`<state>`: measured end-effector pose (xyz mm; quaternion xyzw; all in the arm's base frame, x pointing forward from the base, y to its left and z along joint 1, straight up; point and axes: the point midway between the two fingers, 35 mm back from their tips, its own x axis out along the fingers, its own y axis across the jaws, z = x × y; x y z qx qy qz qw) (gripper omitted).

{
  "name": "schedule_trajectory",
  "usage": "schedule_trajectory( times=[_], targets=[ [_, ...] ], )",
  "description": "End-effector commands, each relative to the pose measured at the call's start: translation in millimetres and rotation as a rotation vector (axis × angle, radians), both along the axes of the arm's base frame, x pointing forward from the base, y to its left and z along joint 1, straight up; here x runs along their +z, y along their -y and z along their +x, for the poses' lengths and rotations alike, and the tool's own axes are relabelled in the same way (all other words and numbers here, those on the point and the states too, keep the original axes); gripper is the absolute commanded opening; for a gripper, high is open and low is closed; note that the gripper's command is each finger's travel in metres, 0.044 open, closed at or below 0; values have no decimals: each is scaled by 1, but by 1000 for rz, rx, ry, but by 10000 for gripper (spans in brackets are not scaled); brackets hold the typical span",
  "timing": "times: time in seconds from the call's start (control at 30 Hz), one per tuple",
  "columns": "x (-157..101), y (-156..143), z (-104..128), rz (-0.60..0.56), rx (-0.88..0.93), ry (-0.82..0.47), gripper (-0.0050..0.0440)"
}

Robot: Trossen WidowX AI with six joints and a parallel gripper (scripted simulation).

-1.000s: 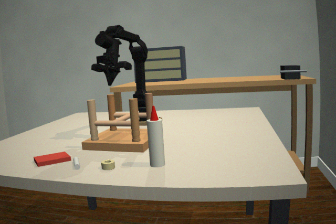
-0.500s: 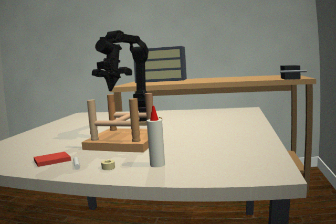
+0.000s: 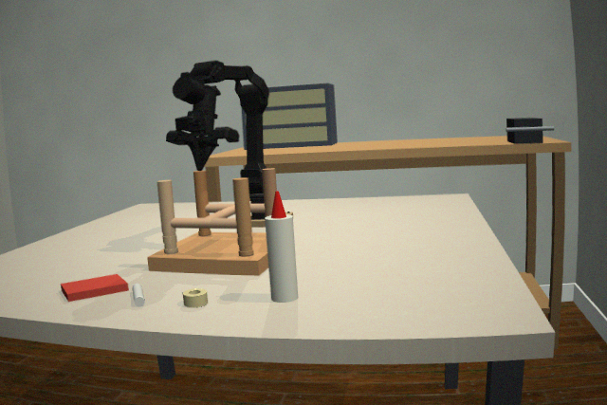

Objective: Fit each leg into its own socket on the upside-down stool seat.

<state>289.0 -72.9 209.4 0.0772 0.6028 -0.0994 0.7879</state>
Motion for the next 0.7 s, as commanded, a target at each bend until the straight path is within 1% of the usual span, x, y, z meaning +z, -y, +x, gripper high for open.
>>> schedule_trajectory(
  times=[0.0, 0.67],
  targets=[
    [-3, 0, -2, -2, 4, -1, 0],
    [-21, 0, -2, -2, 4, -1, 0]
  ],
)
